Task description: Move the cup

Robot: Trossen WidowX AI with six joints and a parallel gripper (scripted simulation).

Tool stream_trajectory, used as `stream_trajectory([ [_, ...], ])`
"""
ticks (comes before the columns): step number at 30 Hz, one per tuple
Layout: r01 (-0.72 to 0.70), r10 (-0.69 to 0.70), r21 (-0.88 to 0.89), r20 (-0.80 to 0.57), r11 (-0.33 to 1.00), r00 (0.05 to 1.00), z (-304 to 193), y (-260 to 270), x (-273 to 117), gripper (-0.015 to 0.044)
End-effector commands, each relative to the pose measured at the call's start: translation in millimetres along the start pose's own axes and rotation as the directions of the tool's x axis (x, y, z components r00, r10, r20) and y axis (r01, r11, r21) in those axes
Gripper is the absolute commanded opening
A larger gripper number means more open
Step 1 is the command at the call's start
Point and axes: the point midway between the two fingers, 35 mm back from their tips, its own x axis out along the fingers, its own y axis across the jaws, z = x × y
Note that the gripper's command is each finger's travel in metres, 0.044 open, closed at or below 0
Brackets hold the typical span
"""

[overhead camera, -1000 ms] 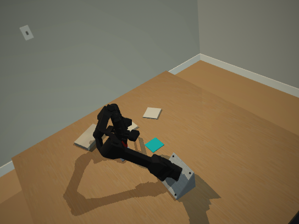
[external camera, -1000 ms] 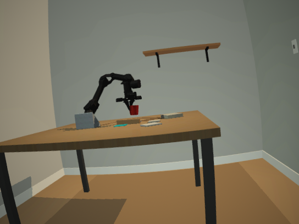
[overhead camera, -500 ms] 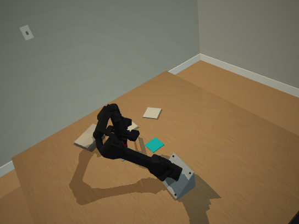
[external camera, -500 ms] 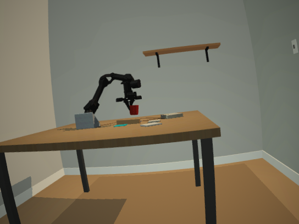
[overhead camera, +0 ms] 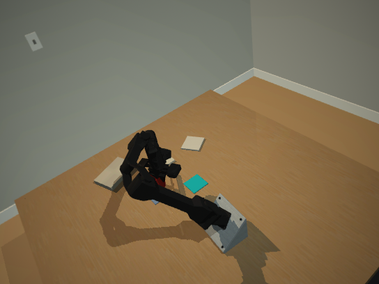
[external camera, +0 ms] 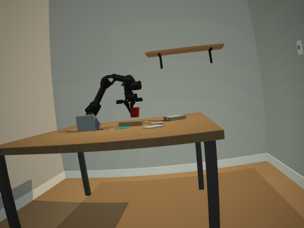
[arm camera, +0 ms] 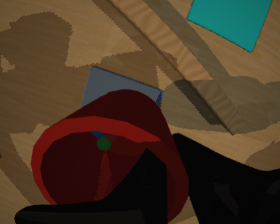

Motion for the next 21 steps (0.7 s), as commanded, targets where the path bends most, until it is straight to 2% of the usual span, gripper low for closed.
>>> stream_trajectory([
  [1, 0.001, -0.001, -0.001, 0.008, 1.000, 1.000, 9, -11, -1, 0.0000],
  [21, 0.003, -0.003, -0.001, 0.010, 1.000, 1.000, 41, -58, -3, 0.0000],
])
